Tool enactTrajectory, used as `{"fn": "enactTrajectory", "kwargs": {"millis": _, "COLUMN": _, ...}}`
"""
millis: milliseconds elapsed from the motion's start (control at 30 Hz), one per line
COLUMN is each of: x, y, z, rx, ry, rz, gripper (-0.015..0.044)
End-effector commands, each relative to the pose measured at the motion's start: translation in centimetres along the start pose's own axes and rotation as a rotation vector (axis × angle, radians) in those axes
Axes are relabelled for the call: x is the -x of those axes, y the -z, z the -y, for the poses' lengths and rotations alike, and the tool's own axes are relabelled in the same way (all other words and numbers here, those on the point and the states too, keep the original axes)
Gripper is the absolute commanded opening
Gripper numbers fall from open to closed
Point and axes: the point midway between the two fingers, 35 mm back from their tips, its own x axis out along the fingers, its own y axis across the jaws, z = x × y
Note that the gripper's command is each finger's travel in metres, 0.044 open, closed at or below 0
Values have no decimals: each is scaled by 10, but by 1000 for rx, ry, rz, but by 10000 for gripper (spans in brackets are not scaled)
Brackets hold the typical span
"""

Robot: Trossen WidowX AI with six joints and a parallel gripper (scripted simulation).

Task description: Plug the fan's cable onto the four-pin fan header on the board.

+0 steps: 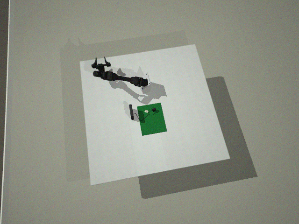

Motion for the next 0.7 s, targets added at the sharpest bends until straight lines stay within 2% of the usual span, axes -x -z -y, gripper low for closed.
{"fn": "enactTrajectory", "kwargs": {"millis": 0, "x": 0, "y": 0, "z": 0, "rx": 0, "ry": 0, "rz": 0, "gripper": 426}}
{"fn": "enactTrajectory", "kwargs": {"millis": 133, "x": 6, "y": 6, "z": -3, "rx": 23, "ry": -12, "rz": -20, "gripper": 440}}
{"fn": "enactTrajectory", "kwargs": {"millis": 233, "x": 25, "y": 22, "z": -12, "rx": 91, "ry": -52, "rz": -77, "gripper": 440}}
{"fn": "enactTrajectory", "kwargs": {"millis": 333, "x": 53, "y": 41, "z": -23, "rx": 179, "ry": -113, "rz": -151, "gripper": 440}}
{"fn": "enactTrajectory", "kwargs": {"millis": 667, "x": 171, "y": 32, "z": -105, "rx": 226, "ry": -439, "rz": -351, "gripper": 440}}
